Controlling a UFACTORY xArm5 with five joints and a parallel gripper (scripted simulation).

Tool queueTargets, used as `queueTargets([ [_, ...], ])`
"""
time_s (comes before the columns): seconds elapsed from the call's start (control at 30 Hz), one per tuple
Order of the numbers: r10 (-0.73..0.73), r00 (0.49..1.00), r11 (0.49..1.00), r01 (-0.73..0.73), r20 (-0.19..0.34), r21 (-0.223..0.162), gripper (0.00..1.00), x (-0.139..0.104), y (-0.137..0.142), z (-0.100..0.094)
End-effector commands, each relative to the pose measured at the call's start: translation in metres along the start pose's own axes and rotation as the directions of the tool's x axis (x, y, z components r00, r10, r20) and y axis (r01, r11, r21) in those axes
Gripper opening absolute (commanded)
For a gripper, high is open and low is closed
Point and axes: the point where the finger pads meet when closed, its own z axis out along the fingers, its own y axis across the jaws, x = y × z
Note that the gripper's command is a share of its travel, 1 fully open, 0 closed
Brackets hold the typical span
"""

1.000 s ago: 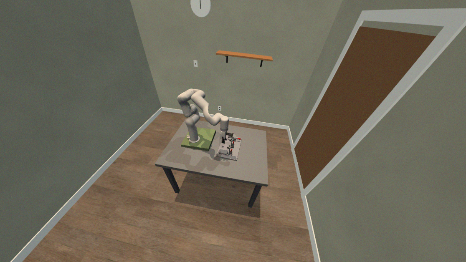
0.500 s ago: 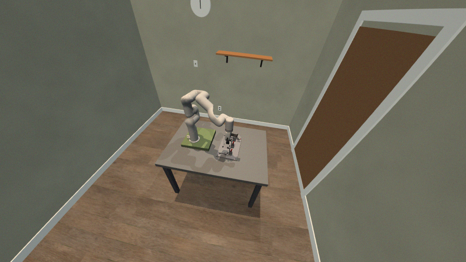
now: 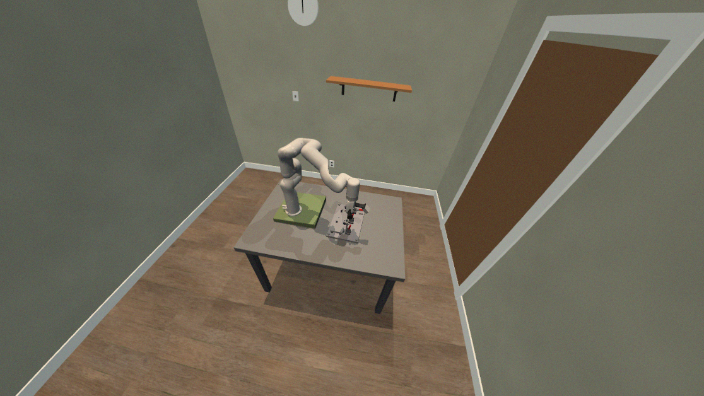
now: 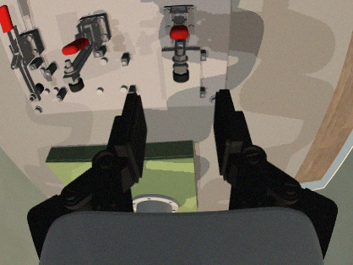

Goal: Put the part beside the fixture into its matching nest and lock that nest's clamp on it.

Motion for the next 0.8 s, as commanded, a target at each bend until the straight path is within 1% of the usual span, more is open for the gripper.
queueTargets([
  [0.0,0.000,1.000,1.000,0.000,-0.004,-0.001,0.47,0.003,0.000,-0.002],
  [0.33,0.000,1.000,1.000,0.000,-0.004,-0.001,0.47,0.003,0.000,0.002],
  [0.53,0.000,1.000,1.000,0.000,-0.004,-0.001,0.47,0.003,0.000,0.015],
  [0.6,0.000,1.000,1.000,0.000,-0.004,-0.001,0.47,0.003,0.000,0.015],
  [0.77,0.000,1.000,1.000,0.000,-0.004,-0.001,0.47,0.003,0.000,0.033],
])
